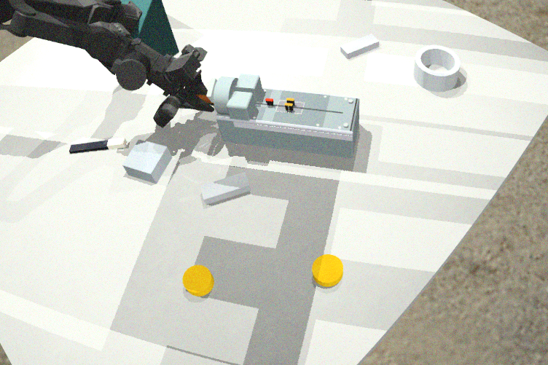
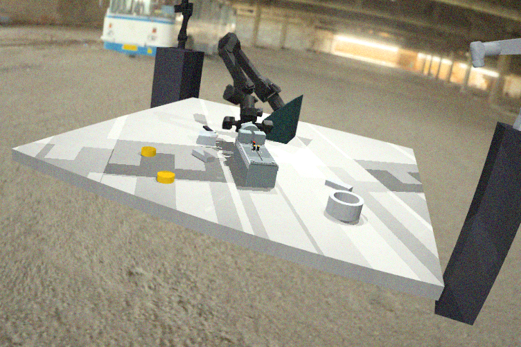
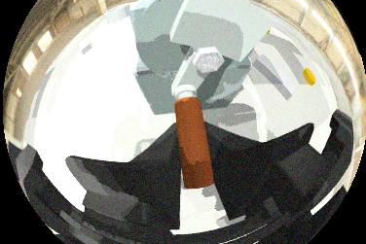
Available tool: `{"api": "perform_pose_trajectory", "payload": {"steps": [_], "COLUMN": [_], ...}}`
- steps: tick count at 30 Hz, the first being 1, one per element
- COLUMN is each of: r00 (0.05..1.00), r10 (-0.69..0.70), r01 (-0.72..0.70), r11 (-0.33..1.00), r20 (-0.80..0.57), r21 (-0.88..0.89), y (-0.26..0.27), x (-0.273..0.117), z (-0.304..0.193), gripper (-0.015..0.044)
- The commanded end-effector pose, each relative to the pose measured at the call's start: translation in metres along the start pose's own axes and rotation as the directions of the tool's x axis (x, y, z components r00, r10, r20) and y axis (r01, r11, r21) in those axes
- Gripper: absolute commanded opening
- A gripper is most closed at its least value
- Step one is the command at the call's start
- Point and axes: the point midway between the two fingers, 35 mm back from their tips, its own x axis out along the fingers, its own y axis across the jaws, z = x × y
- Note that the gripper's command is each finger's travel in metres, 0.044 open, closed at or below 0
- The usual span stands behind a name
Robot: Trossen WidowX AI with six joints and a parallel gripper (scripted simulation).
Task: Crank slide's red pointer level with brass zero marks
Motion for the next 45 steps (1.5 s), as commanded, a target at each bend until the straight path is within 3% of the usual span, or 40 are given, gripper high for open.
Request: {"api": "perform_pose_trajectory", "payload": {"steps": [1,45], "r00": [1.000,1.000], "r10": [0.000,-0.002], "r01": [0.000,0.002], "r11": [1.000,1.000], "r20": [0.001,0.001], "r21": [-0.005,-0.005], "y": [-0.001,-0.019], "x": [0.000,0.003], "z": [0.000,-0.001], "gripper": [0.0000,0.0000]}}
